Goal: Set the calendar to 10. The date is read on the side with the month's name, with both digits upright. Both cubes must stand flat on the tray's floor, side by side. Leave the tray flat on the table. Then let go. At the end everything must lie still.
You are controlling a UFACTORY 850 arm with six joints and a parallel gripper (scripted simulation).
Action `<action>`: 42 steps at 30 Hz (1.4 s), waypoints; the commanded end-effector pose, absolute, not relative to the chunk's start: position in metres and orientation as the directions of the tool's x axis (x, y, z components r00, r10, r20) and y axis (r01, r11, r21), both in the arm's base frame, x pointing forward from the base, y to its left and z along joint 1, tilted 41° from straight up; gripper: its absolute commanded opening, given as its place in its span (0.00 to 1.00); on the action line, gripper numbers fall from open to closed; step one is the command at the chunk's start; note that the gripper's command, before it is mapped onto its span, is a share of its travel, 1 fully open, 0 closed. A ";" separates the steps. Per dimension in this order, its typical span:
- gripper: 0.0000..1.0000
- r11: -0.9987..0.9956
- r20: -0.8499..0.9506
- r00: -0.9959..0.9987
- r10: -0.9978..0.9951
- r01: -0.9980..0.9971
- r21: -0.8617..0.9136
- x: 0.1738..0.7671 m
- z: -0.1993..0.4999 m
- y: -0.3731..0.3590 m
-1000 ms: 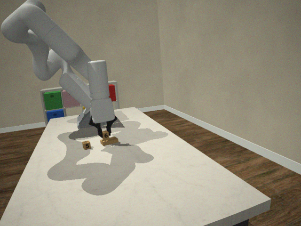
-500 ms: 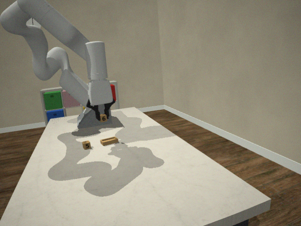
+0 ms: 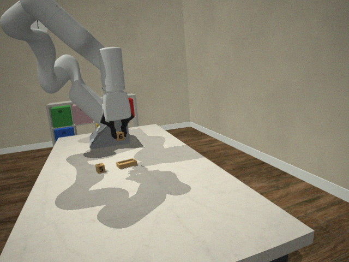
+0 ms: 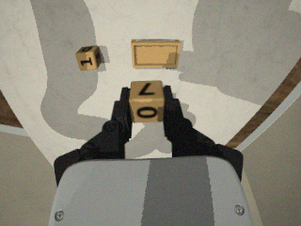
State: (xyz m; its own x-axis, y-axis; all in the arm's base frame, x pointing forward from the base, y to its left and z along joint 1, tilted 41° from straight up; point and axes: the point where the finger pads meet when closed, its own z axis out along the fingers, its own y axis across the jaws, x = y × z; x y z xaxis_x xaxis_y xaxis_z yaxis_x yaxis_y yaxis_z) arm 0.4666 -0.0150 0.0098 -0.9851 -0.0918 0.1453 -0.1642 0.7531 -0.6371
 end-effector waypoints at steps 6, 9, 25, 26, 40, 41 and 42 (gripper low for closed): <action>0.27 0.691 0.330 -0.889 -0.316 -0.454 -0.562 0.466 -0.006 0.003; 0.27 0.650 0.392 -0.831 -0.394 -0.554 -0.520 0.465 -0.013 0.010; 0.27 0.340 0.609 -0.408 -0.680 -0.912 -0.231 0.458 -0.044 0.041; 0.27 0.306 0.620 -0.362 -0.696 -0.931 -0.201 0.458 -0.046 0.044; 0.27 -0.045 0.645 0.101 -0.758 -0.994 0.103 0.449 -0.073 0.069; 0.27 -0.060 0.642 0.121 -0.757 -0.991 0.116 0.448 -0.074 0.070; 0.27 -0.069 0.641 0.133 -0.756 -0.990 0.124 0.448 -0.075 0.071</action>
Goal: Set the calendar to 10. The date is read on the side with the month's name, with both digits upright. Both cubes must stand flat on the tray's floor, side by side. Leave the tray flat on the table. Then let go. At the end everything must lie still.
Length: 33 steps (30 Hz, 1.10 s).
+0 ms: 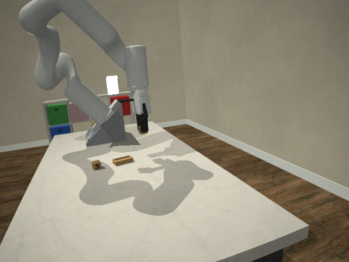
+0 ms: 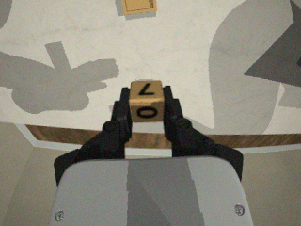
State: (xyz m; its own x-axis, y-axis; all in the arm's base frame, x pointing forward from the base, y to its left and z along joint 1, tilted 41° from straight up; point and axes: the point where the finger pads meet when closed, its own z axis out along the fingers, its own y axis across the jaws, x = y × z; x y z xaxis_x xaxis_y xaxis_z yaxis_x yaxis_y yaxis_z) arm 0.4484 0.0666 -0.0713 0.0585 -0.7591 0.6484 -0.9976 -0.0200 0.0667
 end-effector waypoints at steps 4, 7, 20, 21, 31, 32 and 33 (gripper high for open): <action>0.27 -0.077 0.640 0.143 -0.755 -0.988 0.131 0.448 -0.075 0.071; 0.27 -0.077 0.640 0.144 -0.755 -0.988 0.131 0.448 -0.075 0.071; 0.27 -0.077 0.640 0.144 -0.755 -0.988 0.131 0.448 -0.076 0.071; 0.27 -0.077 0.640 0.144 -0.755 -0.988 0.131 0.448 -0.077 0.070; 0.27 -0.077 0.640 0.144 -0.755 -0.988 0.131 0.446 -0.101 0.049; 0.27 -0.077 0.640 0.144 -0.755 -0.988 0.131 0.446 -0.105 0.046; 0.27 -0.077 0.640 0.144 -0.755 -0.988 0.131 0.446 -0.108 0.043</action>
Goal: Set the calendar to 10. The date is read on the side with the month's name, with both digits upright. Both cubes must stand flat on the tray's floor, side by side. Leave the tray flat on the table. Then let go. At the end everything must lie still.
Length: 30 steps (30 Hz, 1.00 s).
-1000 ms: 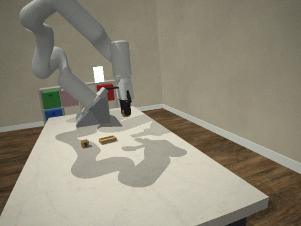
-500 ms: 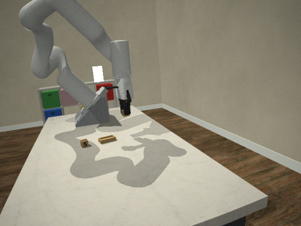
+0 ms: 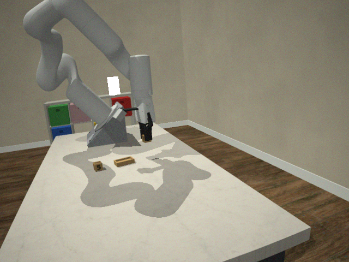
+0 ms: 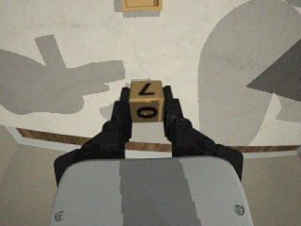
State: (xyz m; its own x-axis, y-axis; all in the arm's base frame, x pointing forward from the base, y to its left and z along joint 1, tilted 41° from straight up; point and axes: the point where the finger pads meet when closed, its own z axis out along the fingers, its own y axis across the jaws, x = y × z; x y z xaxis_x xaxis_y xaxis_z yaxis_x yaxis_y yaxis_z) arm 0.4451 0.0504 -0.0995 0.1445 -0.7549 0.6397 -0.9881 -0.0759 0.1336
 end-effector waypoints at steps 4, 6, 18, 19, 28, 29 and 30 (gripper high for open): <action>0.27 -0.077 0.640 0.144 -0.755 -0.988 0.131 0.445 -0.116 0.037; 0.27 -0.077 0.640 0.144 -0.755 -0.988 0.131 0.445 -0.123 0.031; 0.27 -0.077 0.640 0.144 -0.755 -0.988 0.131 0.443 -0.148 0.010; 0.27 -0.077 0.640 0.144 -0.755 -0.988 0.131 0.443 -0.148 0.009; 0.27 -0.077 0.640 0.144 -0.755 -0.988 0.131 0.443 -0.148 0.009; 0.27 -0.077 0.640 0.144 -0.755 -0.988 0.131 0.443 -0.148 0.009; 0.27 -0.077 0.640 0.144 -0.755 -0.988 0.131 0.443 -0.148 0.009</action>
